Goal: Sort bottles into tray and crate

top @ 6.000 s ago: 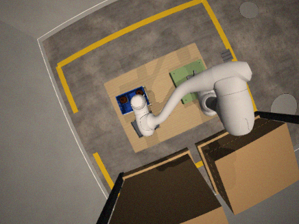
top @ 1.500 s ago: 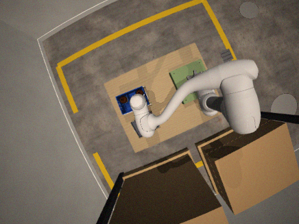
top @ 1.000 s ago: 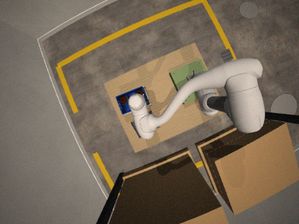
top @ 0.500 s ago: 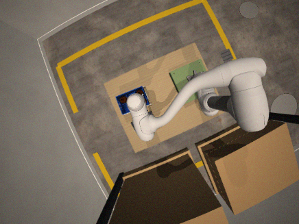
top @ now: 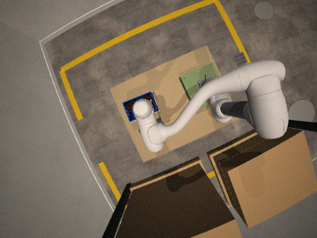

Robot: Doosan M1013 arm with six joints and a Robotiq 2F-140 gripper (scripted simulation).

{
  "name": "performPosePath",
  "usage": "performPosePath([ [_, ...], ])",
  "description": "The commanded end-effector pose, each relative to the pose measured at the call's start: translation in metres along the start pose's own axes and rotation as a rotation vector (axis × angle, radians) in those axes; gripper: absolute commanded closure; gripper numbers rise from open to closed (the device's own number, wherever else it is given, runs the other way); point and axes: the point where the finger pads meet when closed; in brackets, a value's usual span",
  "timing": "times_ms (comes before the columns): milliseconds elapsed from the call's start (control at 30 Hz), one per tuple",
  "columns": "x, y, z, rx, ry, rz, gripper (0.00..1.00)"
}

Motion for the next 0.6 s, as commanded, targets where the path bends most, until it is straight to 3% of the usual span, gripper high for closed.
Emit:
performPosePath([
  [0,-0.003,-0.012,0.001,0.005,-0.002,0.003,1.0],
  [33,0.0,-0.003,0.0,0.001,0.0,0.001,1.0],
  [567,-0.004,-0.017,0.001,0.005,-0.002,0.003,1.0],
])
Point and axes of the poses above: the point where the finger pads meet when closed, its own y axis out along the fingers, its own x axis across the jaws, z = x × y, and after that the axes turned 10 degrees about -y, right-handed
